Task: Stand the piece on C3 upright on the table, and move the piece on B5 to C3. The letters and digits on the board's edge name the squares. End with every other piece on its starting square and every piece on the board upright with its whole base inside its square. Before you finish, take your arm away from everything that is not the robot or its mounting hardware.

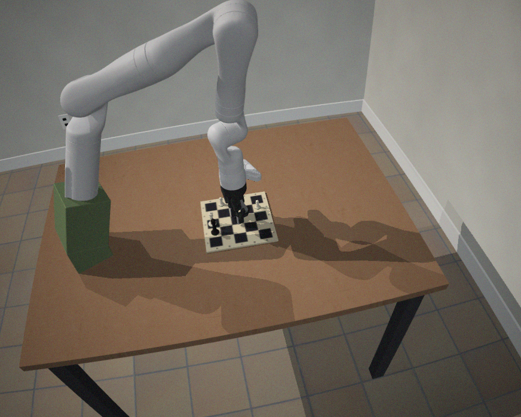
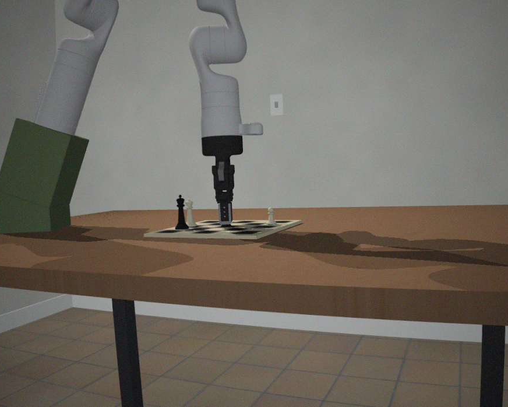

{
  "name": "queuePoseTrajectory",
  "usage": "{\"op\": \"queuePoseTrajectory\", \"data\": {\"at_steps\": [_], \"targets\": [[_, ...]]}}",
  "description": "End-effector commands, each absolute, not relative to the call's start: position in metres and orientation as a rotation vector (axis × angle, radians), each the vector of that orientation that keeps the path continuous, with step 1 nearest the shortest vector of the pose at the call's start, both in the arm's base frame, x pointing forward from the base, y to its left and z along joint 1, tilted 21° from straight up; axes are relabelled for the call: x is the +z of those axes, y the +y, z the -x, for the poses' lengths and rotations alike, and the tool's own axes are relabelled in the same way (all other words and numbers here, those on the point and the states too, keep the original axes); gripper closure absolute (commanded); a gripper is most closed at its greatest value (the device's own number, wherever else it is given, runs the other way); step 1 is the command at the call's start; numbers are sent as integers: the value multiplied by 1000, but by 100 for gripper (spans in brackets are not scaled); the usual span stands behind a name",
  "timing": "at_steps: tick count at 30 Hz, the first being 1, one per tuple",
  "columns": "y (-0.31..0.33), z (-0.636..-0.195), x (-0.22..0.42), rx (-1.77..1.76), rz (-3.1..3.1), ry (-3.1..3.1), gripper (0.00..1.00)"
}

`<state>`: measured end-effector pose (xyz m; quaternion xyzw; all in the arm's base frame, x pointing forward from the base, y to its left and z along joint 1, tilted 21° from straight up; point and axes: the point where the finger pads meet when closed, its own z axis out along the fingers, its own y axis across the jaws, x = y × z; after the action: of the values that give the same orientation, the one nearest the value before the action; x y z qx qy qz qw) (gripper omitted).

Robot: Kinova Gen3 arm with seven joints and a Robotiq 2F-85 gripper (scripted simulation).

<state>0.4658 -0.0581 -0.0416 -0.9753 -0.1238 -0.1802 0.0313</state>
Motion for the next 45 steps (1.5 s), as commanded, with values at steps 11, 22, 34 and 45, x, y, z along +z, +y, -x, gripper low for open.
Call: {"op": "queuePoseTrajectory", "data": {"at_steps": [11,22,34,45], "targets": [[-58,-466,-41,-557,3005,-381,66],[-58,-466,-41,-557,3005,-381,100],[-58,-466,-41,-557,3005,-381,100],[-58,-466,-41,-557,3005,-381,100]]}}
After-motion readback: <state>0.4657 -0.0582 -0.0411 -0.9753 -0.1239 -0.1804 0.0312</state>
